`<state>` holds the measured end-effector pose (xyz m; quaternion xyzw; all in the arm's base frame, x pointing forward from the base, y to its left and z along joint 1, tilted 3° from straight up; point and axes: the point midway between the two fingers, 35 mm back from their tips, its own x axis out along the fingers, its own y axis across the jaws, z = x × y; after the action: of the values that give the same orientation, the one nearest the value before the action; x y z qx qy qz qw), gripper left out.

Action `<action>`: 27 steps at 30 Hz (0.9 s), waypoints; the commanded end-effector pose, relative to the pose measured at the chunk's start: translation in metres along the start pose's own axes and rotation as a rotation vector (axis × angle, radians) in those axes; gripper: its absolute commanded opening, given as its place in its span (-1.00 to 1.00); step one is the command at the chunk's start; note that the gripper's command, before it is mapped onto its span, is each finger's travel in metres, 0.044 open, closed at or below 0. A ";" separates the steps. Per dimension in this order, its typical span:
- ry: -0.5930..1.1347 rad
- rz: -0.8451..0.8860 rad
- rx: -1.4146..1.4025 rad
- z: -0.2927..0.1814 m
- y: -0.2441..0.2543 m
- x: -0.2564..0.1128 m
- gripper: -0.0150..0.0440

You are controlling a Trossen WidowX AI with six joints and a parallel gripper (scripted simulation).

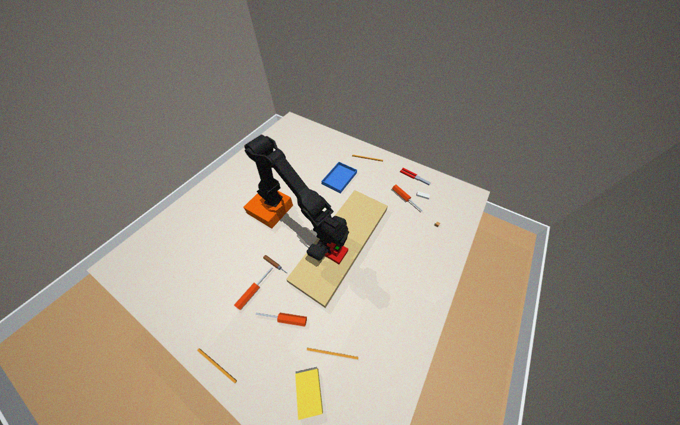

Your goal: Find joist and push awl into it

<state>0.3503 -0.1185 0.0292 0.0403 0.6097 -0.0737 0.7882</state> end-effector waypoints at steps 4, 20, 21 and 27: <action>0.001 0.002 -0.001 -0.001 0.012 0.000 -0.49; 0.001 0.003 0.000 -0.001 0.037 0.000 -0.49; 0.001 0.004 0.000 -0.001 0.038 0.000 -0.49; 0.001 0.004 0.000 -0.001 0.047 0.000 -0.49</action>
<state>0.3565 -0.0786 0.0279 0.0413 0.6099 -0.0735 0.7880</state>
